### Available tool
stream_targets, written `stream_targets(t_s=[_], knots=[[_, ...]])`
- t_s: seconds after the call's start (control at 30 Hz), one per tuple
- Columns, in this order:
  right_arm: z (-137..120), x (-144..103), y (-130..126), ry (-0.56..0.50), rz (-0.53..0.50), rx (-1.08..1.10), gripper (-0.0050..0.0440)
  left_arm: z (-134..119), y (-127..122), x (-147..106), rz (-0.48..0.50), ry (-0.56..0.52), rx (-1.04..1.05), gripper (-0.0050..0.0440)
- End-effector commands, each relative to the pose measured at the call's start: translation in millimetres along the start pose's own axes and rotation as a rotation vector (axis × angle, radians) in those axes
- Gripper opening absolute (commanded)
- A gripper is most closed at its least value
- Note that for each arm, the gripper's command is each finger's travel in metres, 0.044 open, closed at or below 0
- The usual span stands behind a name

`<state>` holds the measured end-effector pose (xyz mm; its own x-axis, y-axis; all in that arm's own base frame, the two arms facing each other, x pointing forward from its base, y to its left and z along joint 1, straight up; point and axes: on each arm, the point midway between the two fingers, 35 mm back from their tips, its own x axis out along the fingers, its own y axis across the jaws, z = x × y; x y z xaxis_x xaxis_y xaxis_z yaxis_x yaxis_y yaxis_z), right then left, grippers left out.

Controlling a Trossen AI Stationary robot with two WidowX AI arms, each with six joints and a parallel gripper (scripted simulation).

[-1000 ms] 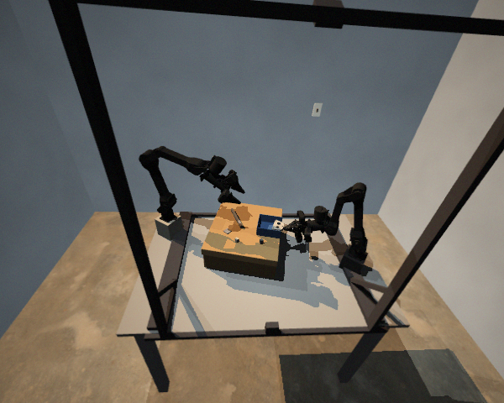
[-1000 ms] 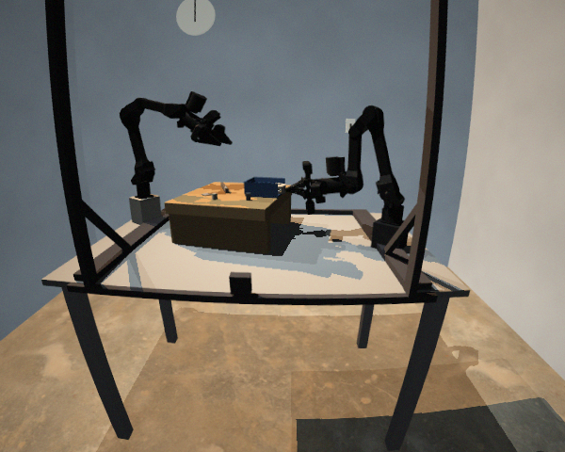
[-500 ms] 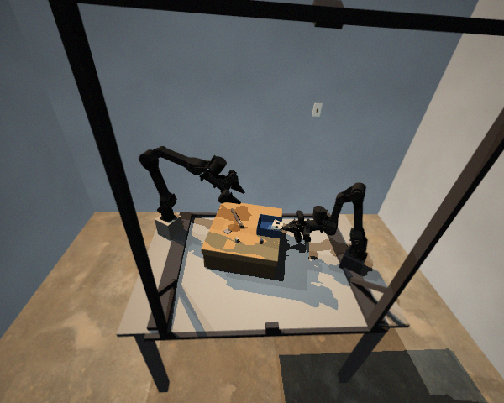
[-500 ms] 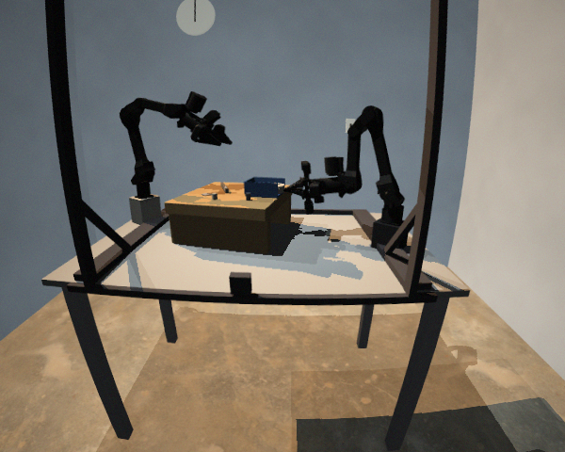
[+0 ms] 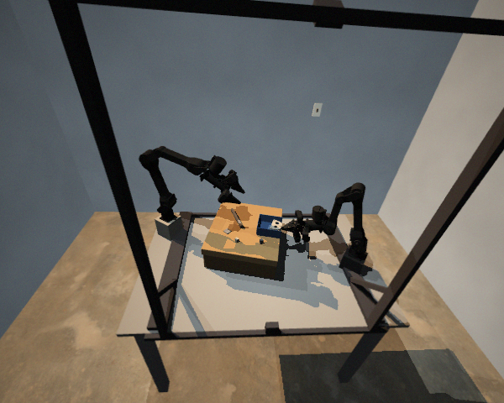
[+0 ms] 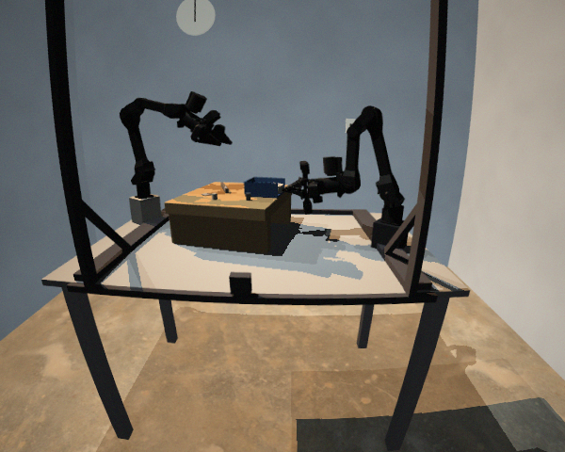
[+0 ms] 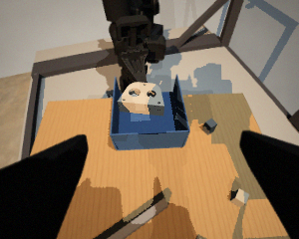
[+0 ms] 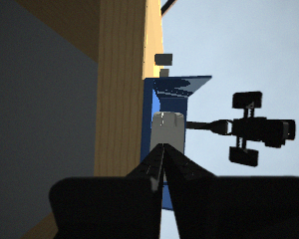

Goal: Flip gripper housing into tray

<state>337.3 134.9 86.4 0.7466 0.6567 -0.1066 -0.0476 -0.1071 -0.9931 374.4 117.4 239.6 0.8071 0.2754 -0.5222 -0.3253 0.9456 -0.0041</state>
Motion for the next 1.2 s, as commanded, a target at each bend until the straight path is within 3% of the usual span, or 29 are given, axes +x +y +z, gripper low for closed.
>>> stream_targets(t_s=[0.0, 0.53, 0.77, 0.9, 1.03, 1.1, 1.17], knots=[[-1.9, 2.3, -4.1, 0.005, -0.010, -0.002, 0.0000, 7.5, -0.2, -4.9, -0.003, -0.024, 0.005, 0.0435], [-3.5, 7.2, -4.7, 0.005, -0.010, -0.002, 0.0000, 7.5, -0.2, -4.9, -0.003, -0.024, 0.005, 0.0435], [7.1, -28.8, -1.0, 0.001, -0.011, -0.007, 0.0000, 7.5, -0.2, -4.9, -0.003, -0.024, 0.005, 0.0435], [8.4, -32.6, -0.5, 0.001, -0.011, -0.007, 0.0000, 7.5, -0.2, -4.9, -0.003, -0.024, 0.005, 0.0435], [8.4, -32.6, -0.5, 0.001, -0.011, -0.007, 0.0095, 7.5, -0.2, -4.9, -0.003, -0.024, 0.005, 0.0435], [8.4, -32.6, -0.5, 0.001, -0.011, -0.007, 0.0095, 7.5, -0.2, -4.9, -0.003, -0.024, 0.005, 0.0435], [8.4, -32.6, -0.5, 0.001, -0.011, -0.007, 0.0143, 7.5, -0.2, -4.9, -0.003, -0.024, 0.005, 0.0435]])
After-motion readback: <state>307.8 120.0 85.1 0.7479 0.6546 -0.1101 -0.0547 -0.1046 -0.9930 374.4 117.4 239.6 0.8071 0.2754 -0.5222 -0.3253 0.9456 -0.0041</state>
